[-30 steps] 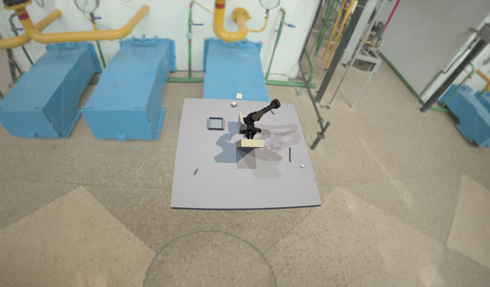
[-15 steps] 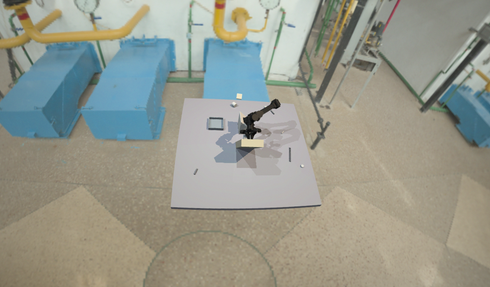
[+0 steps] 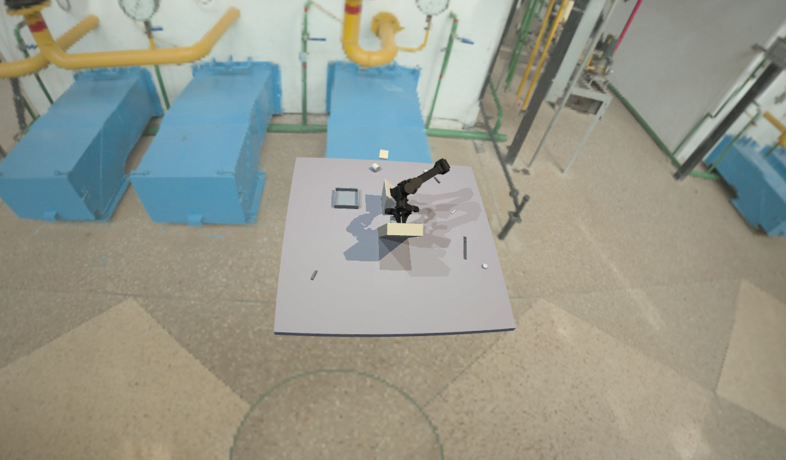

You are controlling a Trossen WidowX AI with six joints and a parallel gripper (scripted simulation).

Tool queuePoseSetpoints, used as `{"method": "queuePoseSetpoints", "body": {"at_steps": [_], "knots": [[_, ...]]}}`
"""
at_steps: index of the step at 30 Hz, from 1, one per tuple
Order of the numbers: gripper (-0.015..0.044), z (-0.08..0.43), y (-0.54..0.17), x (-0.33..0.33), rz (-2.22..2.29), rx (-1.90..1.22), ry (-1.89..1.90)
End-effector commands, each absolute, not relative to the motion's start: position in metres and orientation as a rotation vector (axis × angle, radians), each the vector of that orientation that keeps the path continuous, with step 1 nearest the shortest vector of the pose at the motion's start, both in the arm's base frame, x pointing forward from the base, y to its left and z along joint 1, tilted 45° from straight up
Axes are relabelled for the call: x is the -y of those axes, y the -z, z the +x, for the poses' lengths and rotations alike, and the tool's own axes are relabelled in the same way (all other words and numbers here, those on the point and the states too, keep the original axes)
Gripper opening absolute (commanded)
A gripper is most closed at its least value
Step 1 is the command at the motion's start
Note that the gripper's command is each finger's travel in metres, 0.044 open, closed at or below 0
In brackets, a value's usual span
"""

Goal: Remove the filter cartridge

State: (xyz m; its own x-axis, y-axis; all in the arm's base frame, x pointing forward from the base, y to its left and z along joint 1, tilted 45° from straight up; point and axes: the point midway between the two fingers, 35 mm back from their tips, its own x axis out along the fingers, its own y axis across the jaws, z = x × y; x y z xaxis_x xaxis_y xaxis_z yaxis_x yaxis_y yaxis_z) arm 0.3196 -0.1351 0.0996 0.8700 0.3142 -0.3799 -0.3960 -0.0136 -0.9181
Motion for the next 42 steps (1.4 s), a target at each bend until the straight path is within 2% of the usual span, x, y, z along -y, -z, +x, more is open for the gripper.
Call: {"method": "queuePoseSetpoints", "body": {"at_steps": [1,8,9,18,20,27,42], "knots": [[0.0107,0.342,-0.091,0.123,-1.504,-0.069,-0.612],[0.0107,0.342,-0.091,0.123,-1.504,-0.069,-0.612],[0.0101,0.320,-0.100,0.135,-1.481,-0.069,-0.563],[0.0041,0.320,-0.100,0.135,-1.481,-0.069,-0.563],[0.0000,0.320,-0.100,0.135,-1.481,-0.069,-0.563],[0.0000,0.338,-0.093,0.125,-1.333,-0.118,-0.584],[0.0000,0.342,-0.091,0.123,-0.827,-0.256,-0.514]]}}
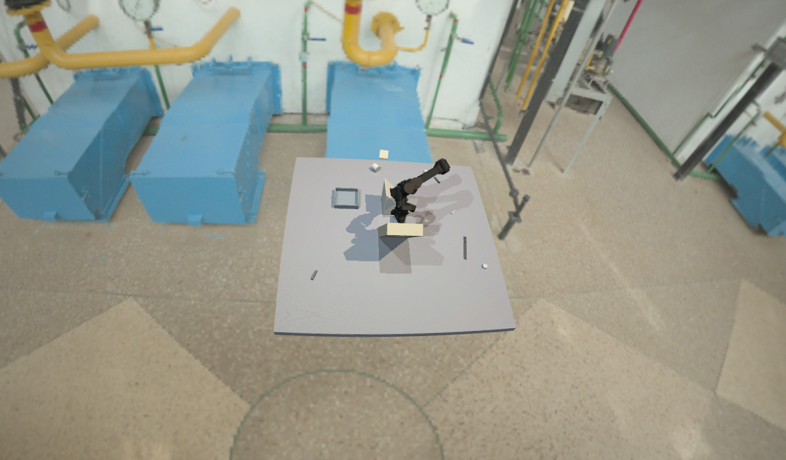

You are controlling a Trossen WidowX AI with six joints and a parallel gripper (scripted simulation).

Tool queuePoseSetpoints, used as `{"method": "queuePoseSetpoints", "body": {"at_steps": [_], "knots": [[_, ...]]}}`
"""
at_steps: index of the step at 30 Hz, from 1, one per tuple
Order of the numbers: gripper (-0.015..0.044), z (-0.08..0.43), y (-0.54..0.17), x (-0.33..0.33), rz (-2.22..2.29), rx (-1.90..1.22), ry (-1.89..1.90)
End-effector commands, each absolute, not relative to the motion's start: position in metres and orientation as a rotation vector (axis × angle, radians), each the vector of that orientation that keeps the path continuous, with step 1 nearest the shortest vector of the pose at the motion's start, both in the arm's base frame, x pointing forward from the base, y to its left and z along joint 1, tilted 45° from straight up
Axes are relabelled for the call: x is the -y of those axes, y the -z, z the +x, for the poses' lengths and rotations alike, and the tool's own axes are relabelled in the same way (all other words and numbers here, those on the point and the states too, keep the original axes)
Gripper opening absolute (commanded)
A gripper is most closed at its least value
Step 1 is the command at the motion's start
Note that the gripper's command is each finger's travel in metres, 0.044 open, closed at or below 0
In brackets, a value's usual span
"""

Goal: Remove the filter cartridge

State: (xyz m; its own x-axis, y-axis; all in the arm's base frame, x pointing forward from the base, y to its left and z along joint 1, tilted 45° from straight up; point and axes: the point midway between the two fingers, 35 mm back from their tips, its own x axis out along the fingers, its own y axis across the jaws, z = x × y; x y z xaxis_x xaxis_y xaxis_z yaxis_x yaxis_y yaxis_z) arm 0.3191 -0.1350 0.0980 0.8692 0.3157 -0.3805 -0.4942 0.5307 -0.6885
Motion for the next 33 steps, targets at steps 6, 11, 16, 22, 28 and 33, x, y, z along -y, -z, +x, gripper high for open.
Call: {"method": "queuePoseSetpoints", "body": {"at_steps": [6,11,16,22,28,33], "knots": [[0.0000,0.3418,-0.0911,0.1230,-0.624,-0.304,-0.479],[0.0000,0.3419,-0.0911,0.1230,-0.454,-0.342,-0.447],[0.0000,0.3419,-0.0911,0.1230,-0.284,-0.377,-0.413],[0.0000,0.3419,-0.0912,0.1230,-0.080,-0.417,-0.370],[0.0000,0.3419,-0.0912,0.1230,0.118,-0.453,-0.326],[0.0000,0.3426,-0.0908,0.1227,0.112,-0.451,-0.327]]}}
